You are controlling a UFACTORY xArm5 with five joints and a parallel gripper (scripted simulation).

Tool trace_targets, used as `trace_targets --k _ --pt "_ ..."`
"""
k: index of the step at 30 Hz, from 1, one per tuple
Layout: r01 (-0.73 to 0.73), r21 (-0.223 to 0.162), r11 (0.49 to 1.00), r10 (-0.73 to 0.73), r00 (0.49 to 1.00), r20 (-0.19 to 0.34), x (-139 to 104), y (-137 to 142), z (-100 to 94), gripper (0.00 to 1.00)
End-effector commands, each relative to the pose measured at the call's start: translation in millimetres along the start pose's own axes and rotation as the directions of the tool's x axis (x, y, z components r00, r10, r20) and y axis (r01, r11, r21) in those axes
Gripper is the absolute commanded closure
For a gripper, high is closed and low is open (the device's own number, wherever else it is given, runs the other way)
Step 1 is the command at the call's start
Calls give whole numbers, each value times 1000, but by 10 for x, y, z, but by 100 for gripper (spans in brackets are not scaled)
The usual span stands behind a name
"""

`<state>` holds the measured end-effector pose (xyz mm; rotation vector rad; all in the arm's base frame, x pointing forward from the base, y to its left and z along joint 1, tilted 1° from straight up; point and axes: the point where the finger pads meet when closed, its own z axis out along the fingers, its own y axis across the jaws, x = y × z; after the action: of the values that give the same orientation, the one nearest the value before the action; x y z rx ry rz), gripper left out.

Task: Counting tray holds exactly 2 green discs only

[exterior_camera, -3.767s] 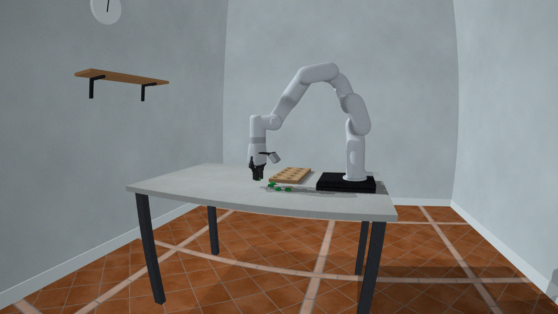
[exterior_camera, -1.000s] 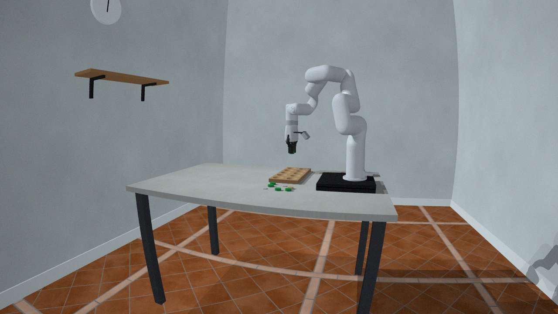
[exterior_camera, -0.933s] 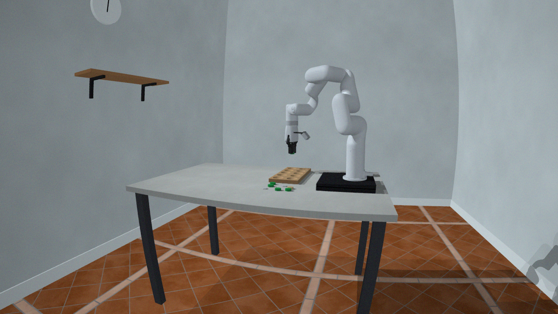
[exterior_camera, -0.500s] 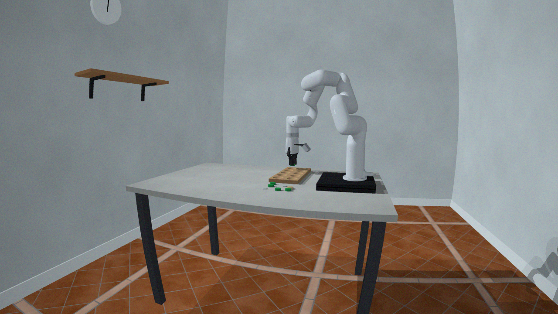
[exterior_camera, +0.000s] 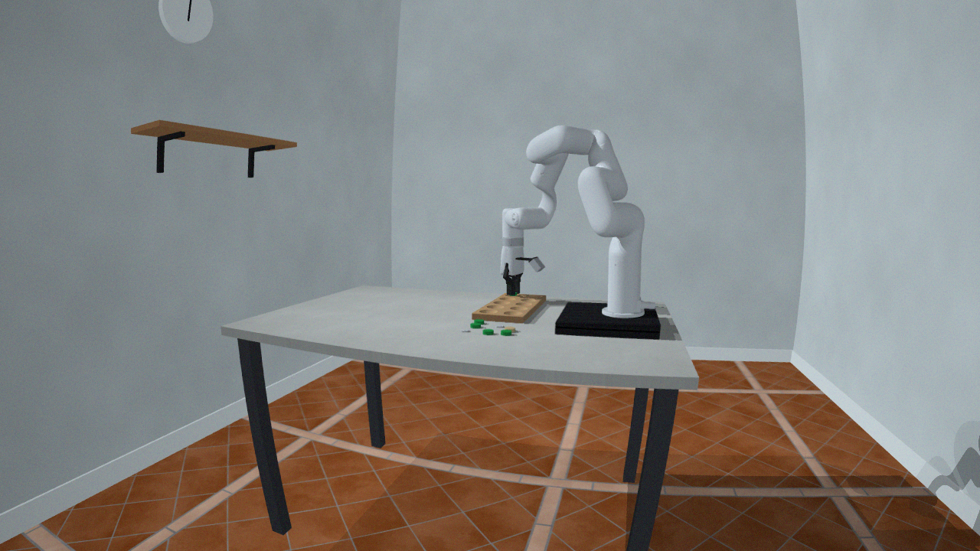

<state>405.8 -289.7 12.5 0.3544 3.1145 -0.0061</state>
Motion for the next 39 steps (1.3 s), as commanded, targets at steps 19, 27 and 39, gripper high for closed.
trace_targets --k 19,27,39 --pt "0 2 1000 0 1000 4 -21 -8 50 67" --pt "0 2 1000 0 1000 4 -21 -8 50 67" --pt "0 2 1000 0 1000 4 -21 -8 50 67"
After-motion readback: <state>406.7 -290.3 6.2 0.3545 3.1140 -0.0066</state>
